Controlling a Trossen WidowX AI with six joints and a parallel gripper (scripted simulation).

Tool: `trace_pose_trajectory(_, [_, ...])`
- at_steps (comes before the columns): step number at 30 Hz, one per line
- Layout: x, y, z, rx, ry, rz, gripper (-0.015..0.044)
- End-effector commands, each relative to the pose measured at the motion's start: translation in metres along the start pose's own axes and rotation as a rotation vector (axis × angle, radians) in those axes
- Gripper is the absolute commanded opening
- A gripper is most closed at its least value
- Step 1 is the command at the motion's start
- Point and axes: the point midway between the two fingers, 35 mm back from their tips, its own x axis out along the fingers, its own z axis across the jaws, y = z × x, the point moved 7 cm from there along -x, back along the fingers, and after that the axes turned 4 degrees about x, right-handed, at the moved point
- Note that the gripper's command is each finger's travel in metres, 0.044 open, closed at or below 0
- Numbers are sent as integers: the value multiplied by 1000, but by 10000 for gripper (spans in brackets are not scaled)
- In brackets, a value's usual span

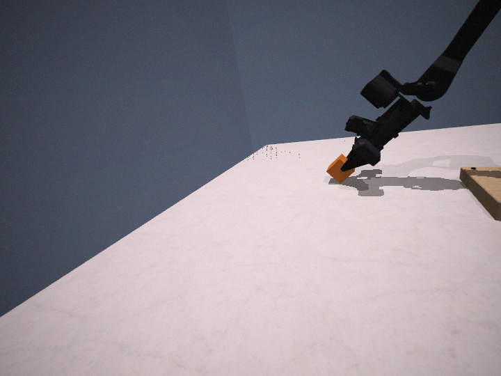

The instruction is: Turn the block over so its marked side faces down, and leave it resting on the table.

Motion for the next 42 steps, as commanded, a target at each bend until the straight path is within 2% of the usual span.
trace_pose_trajectory(1, [3,11,-1,7,-8,-44,0])
trace_pose_trajectory(13, [-5,32,0,-2,-19,-219,0])
trace_pose_trajectory(32, [-7,32,0,-3,-22,-253,0])
trace_pose_trajectory(42, [-7,32,0,-3,-22,-253,263])
